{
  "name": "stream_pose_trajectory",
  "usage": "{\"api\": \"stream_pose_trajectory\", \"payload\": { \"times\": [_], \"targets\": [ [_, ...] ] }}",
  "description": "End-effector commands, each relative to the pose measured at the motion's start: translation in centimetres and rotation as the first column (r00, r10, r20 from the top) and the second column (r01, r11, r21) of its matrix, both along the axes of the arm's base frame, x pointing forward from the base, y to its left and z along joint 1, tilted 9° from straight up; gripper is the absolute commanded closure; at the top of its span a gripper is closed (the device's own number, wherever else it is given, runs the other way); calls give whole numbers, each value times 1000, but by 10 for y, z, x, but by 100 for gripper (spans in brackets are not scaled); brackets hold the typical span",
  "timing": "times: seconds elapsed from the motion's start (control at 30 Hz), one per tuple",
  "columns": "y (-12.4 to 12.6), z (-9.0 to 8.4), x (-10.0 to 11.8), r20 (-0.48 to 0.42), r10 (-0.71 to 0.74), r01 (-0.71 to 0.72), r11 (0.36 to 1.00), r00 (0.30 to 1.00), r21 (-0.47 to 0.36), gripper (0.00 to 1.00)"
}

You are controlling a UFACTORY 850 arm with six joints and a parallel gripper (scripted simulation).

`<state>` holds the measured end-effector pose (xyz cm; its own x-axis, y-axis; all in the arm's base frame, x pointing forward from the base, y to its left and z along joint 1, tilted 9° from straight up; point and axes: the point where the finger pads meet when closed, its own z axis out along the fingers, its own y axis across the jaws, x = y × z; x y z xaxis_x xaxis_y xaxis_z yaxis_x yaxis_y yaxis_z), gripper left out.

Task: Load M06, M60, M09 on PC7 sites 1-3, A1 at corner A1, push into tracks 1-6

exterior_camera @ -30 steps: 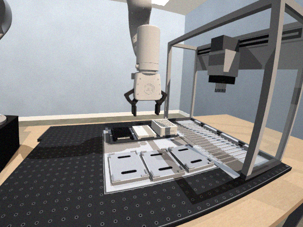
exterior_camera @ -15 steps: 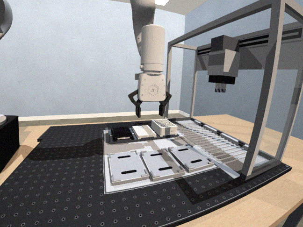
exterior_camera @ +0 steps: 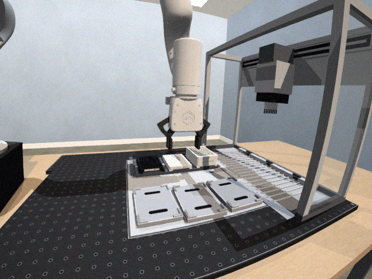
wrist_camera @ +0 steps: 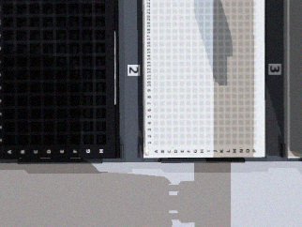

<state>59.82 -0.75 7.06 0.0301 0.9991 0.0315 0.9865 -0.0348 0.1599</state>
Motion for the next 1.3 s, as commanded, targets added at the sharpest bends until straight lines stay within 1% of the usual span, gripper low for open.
{"api": "stream_pose_trajectory", "payload": {
  "times": [0.0, 0.17, 0.23, 0.73, 0.8, 1.27],
  "targets": [
    [0, -5, 2, 2, 0, 0, 1000, 1000, 0, 0],
    [0, -13, 3, 2, 0, 0, 1000, 1000, 0, 0],
    [0, -13, 3, 2, 0, 0, 1000, 1000, 0, 0],
    [1, -38, 7, 2, 0, 0, 1000, 1000, 0, 0],
    [1, -38, 7, 2, 0, 0, 1000, 1000, 0, 0],
    [2, -61, 11, 2, 0, 0, 1000, 1000, 0, 0]
  ]
}}
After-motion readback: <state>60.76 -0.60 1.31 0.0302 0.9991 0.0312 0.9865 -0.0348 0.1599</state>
